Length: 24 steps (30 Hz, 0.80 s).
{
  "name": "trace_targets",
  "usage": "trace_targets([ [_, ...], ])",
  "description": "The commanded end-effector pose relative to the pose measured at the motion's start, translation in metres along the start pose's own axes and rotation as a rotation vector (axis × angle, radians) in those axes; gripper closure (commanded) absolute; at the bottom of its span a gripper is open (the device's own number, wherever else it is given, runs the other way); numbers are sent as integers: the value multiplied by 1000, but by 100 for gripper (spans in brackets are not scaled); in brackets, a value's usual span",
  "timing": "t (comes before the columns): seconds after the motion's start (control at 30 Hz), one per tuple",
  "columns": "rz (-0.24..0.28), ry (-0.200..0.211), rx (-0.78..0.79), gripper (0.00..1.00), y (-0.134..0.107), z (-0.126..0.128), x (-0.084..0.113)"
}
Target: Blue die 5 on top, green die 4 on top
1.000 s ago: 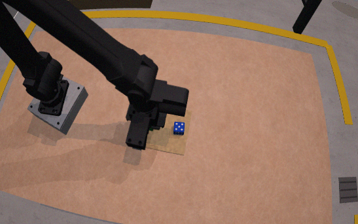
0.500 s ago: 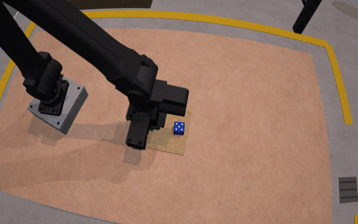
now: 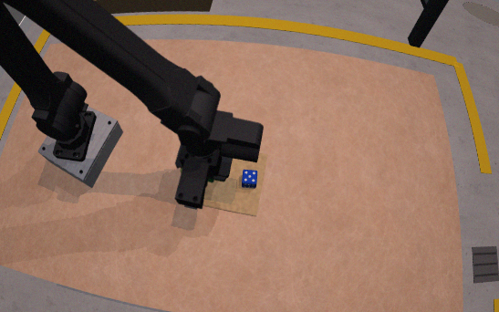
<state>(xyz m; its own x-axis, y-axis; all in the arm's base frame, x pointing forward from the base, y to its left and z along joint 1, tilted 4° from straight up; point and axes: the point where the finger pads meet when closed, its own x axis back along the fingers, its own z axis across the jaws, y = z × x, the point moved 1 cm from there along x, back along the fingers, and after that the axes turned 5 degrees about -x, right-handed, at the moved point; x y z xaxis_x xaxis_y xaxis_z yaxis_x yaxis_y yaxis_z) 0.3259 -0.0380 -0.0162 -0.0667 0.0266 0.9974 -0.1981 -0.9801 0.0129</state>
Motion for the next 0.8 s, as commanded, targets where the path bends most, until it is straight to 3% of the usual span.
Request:
trace_targets([
  [0.0, 1, 12, 0, 55, -5, 4, -3],
  [0.23, 2, 22, 0, 55, -5, 7, 1],
  [0.4, 6, 58, -1, 55, -7, 23, 26],
  [0.53, 6, 59, -1, 55, -7, 24, 34],
  [0.77, 7, 64, -1, 55, -7, 24, 73],
])
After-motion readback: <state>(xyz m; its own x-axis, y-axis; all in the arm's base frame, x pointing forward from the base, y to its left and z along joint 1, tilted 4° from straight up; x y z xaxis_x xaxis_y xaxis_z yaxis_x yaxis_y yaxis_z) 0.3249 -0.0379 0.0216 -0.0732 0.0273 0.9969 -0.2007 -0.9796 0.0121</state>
